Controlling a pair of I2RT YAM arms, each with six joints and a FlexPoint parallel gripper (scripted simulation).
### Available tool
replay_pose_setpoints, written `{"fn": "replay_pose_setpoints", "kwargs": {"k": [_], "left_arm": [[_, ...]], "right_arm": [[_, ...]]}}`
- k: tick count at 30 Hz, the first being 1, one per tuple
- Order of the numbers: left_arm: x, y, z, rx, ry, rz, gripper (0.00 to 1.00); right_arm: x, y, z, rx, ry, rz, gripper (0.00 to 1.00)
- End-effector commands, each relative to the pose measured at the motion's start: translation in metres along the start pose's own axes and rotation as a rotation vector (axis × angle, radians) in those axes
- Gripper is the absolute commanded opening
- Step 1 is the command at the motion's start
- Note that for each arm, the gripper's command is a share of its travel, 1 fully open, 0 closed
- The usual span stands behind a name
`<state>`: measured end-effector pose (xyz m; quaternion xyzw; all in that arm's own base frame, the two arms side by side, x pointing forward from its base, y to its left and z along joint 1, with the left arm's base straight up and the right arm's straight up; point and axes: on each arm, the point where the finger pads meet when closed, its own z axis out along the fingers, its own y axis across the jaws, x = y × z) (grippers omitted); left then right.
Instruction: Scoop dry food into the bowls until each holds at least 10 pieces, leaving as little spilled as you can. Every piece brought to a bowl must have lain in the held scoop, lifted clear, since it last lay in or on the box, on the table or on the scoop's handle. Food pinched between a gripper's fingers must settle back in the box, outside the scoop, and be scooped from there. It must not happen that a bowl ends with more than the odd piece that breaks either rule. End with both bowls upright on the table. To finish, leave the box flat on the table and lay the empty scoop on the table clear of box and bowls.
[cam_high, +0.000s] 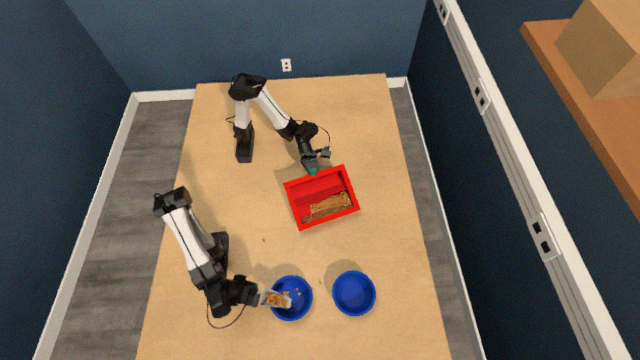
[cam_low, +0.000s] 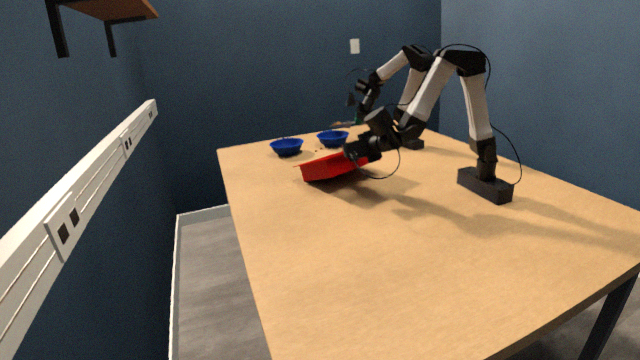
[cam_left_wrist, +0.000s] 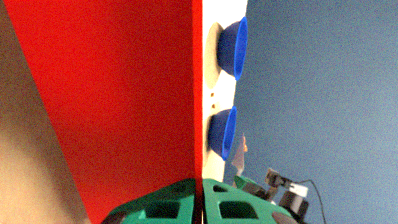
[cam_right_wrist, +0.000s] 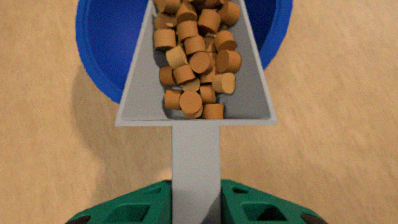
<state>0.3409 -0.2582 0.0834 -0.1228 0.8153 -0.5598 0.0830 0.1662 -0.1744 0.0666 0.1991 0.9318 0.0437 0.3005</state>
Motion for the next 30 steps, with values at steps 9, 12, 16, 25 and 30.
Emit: {"fn": "replay_pose_setpoints", "kwargs": {"k": [9, 12, 16, 25, 30], "left_arm": [[0.001, -0.005, 0.001, 0.022, 0.016, 0.037, 0.00], [0.001, -0.005, 0.001, 0.022, 0.016, 0.037, 0.00], [0.001, -0.005, 0.001, 0.022, 0.016, 0.037, 0.00], [0.001, -0.005, 0.001, 0.022, 0.016, 0.037, 0.00], [0.001, -0.005, 0.001, 0.022, 0.016, 0.037, 0.00]], "right_arm": [[-0.033, 0.001, -0.004, -0.032, -0.104, -0.074, 0.00], [-0.038, 0.002, -0.002, -0.037, -0.101, -0.078, 0.00], [-0.045, 0.003, 0.000, -0.046, -0.101, -0.088, 0.00], [-0.086, 0.009, 0.026, -0.080, -0.060, -0.138, 0.00], [-0.110, 0.017, 0.044, -0.107, -0.048, -0.165, 0.00]]}}
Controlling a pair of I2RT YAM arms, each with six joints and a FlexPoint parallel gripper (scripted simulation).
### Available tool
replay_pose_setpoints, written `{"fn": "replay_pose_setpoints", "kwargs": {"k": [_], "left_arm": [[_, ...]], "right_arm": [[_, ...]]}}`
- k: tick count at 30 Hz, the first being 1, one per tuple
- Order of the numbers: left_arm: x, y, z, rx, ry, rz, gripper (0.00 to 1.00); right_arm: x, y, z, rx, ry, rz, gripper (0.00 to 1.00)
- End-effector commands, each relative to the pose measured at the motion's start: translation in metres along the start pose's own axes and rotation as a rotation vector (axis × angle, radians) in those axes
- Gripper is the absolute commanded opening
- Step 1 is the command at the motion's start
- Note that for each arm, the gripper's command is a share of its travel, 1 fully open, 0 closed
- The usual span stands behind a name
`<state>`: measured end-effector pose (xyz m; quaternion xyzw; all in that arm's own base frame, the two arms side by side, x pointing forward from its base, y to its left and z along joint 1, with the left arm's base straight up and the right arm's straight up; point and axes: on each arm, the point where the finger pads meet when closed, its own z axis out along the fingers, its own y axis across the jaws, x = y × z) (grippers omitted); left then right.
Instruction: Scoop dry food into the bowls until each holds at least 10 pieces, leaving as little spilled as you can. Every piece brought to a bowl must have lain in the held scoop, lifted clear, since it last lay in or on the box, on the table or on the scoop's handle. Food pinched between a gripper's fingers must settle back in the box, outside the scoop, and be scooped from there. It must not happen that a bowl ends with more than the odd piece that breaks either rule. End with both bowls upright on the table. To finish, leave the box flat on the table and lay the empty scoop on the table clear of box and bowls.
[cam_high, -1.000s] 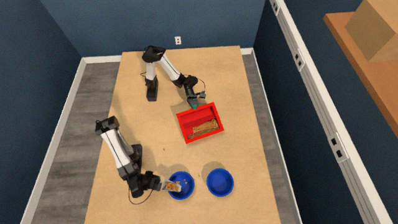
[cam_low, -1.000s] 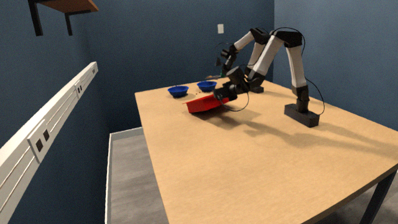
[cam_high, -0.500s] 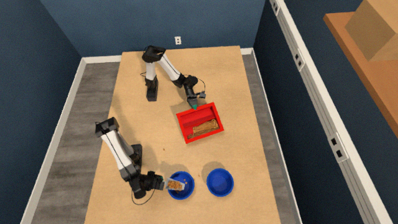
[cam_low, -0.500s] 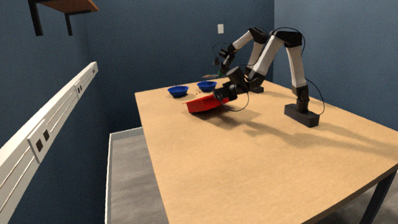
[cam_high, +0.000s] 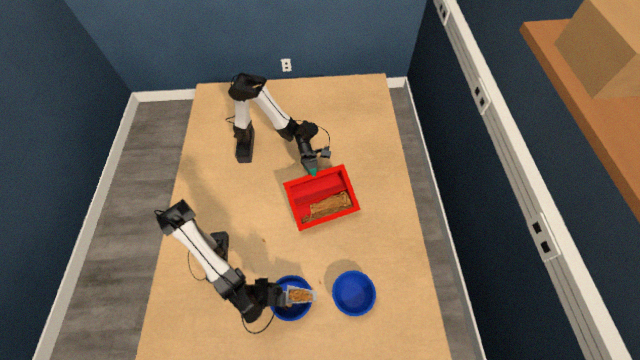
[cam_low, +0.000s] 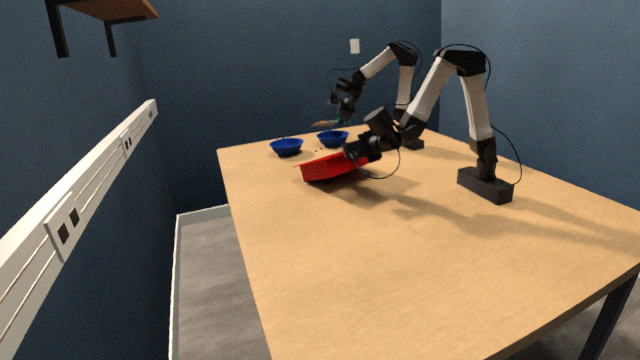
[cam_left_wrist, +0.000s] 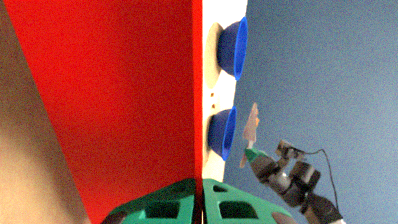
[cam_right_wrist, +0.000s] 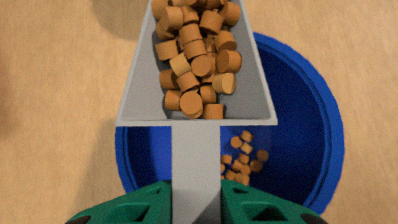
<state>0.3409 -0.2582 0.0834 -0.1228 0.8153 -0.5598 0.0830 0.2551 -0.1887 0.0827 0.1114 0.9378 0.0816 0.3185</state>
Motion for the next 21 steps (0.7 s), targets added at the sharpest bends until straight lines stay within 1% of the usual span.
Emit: {"fn": "replay_pose_setpoints", "kwargs": {"k": [1, 4, 18, 21], "left_arm": [[0.001, -0.005, 0.001, 0.022, 0.016, 0.037, 0.00], [0.001, -0.005, 0.001, 0.022, 0.016, 0.037, 0.00], [0.001, -0.005, 0.001, 0.022, 0.016, 0.037, 0.00], [0.001, -0.005, 0.001, 0.022, 0.016, 0.037, 0.00]], "right_arm": [[-0.034, -0.009, 0.008, 0.023, -0.038, -0.028, 0.00], [-0.036, -0.008, 0.011, 0.014, -0.033, -0.029, 0.00], [-0.102, -0.003, 0.065, -0.008, -0.031, -0.072, 0.00], [-0.104, -0.003, 0.067, -0.015, -0.028, -0.071, 0.00]]}}
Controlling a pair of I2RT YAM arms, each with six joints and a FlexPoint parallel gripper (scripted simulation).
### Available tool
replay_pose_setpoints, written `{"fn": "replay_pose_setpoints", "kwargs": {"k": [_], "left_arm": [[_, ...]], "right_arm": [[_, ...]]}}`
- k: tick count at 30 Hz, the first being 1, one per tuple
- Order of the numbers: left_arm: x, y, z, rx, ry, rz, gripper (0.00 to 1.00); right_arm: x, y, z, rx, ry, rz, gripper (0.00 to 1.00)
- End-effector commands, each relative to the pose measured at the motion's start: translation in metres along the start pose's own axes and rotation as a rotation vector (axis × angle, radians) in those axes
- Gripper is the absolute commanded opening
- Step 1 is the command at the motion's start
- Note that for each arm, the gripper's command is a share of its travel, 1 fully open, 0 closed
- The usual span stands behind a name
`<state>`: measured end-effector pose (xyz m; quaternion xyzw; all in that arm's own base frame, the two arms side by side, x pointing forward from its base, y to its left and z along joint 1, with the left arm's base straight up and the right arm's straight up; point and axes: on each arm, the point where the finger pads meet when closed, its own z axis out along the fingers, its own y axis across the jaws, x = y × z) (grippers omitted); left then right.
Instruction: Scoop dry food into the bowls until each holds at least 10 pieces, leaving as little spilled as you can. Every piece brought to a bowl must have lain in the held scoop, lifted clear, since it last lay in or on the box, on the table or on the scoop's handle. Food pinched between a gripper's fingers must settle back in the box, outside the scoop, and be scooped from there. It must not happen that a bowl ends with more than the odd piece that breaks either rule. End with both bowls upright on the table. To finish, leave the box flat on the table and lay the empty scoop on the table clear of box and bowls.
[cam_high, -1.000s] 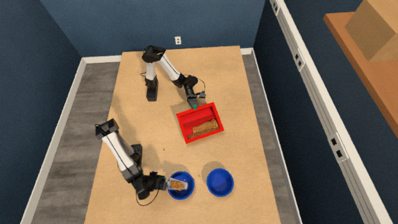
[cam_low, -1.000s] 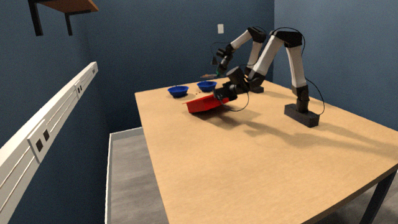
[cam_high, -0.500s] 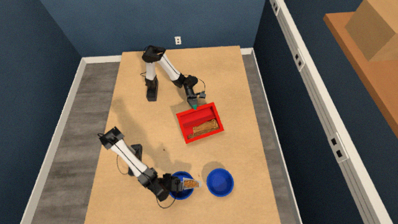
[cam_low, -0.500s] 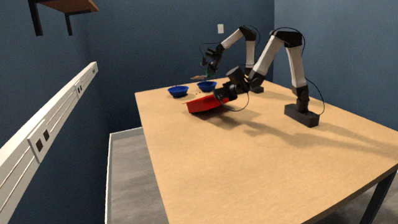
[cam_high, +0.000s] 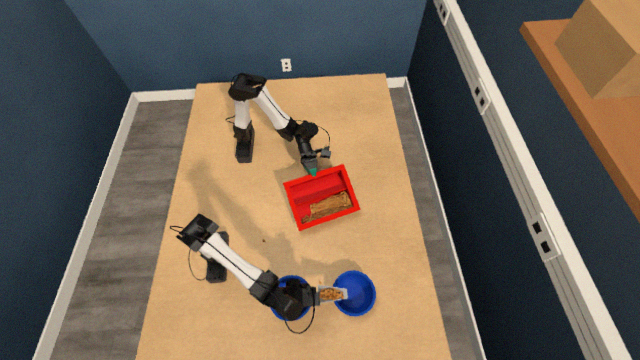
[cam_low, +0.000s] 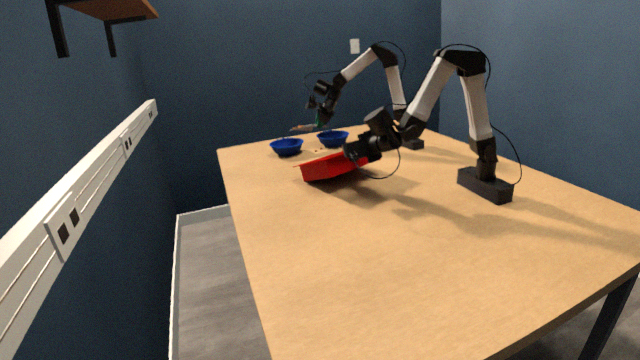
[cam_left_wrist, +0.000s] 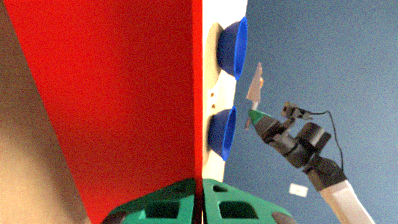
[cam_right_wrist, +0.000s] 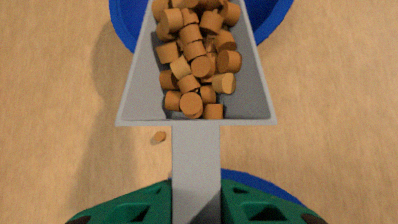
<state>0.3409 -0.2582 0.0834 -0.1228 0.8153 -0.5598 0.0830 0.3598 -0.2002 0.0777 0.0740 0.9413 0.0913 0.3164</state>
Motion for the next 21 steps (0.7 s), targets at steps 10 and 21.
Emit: {"fn": "replay_pose_setpoints", "kwargs": {"k": [10, 21], "left_arm": [[0.001, -0.005, 0.001, 0.022, 0.016, 0.037, 0.00], [0.001, -0.005, 0.001, 0.022, 0.016, 0.037, 0.00]], "right_arm": [[-0.054, -0.008, 0.030, 0.028, -0.050, -0.022, 0.00], [-0.062, 0.000, 0.016, 0.069, -0.017, -0.072, 0.00]]}}
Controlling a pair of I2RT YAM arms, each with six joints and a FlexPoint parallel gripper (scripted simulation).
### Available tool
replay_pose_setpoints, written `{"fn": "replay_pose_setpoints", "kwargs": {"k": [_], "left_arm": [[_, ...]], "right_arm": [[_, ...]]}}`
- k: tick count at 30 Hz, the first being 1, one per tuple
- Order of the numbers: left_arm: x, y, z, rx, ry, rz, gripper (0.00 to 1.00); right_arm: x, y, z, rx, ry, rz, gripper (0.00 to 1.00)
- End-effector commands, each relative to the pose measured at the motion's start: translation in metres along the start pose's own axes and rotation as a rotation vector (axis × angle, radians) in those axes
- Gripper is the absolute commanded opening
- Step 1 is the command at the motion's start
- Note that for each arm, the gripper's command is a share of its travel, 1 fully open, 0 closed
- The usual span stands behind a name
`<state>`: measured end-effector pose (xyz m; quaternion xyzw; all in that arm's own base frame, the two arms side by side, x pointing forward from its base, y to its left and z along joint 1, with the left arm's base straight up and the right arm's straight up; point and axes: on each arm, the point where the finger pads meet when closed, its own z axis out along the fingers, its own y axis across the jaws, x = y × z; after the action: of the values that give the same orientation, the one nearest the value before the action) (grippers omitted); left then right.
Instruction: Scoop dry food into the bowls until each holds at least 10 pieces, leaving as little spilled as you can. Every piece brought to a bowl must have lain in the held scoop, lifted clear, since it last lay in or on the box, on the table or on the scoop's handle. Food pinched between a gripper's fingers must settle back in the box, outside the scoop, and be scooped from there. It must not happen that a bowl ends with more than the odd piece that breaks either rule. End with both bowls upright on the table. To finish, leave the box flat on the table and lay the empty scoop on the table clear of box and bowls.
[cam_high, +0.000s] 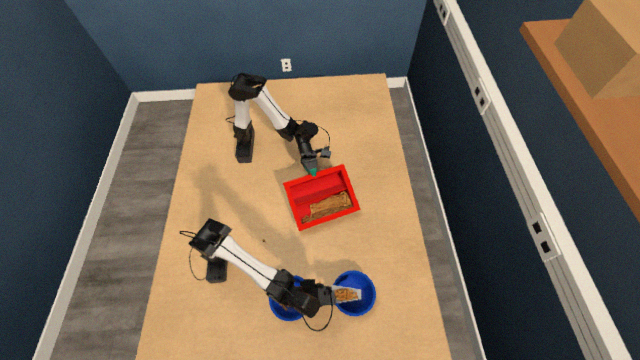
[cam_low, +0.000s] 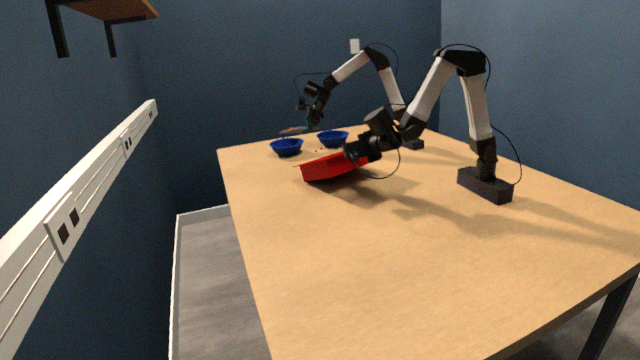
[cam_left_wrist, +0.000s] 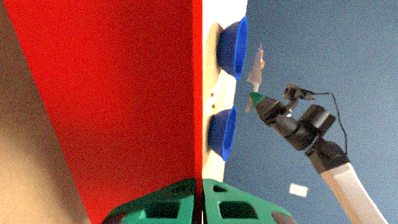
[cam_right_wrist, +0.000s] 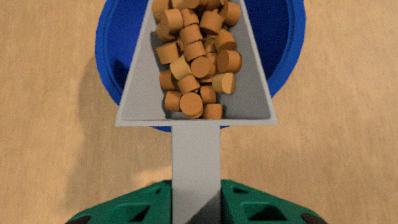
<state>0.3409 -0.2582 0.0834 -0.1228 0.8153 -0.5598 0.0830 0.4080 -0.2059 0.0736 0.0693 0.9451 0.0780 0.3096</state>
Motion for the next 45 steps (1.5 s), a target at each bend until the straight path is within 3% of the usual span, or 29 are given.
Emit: {"fn": "replay_pose_setpoints", "kwargs": {"k": [1, 7, 13, 20, 32, 45], "left_arm": [[0.001, -0.005, 0.001, 0.022, 0.016, 0.037, 0.00], [0.001, -0.005, 0.001, 0.022, 0.016, 0.037, 0.00], [0.001, -0.005, 0.001, 0.022, 0.016, 0.037, 0.00], [0.001, -0.005, 0.001, 0.022, 0.016, 0.037, 0.00], [0.001, -0.005, 0.001, 0.022, 0.016, 0.037, 0.00], [0.001, -0.005, 0.001, 0.022, 0.016, 0.037, 0.00]], "right_arm": [[-0.026, 0.002, -0.017, 0.054, -0.023, -0.058, 0.00], [-0.018, 0.001, -0.005, 0.084, 0.058, -0.062, 0.00], [-0.026, 0.001, -0.016, 0.118, 0.063, -0.077, 0.00], [-0.024, 0.005, -0.012, 0.169, 0.146, -0.099, 0.00], [-0.034, 0.006, -0.014, 0.171, 0.113, -0.107, 0.00], [-0.023, 0.004, -0.012, 0.167, 0.142, -0.089, 0.00]]}}
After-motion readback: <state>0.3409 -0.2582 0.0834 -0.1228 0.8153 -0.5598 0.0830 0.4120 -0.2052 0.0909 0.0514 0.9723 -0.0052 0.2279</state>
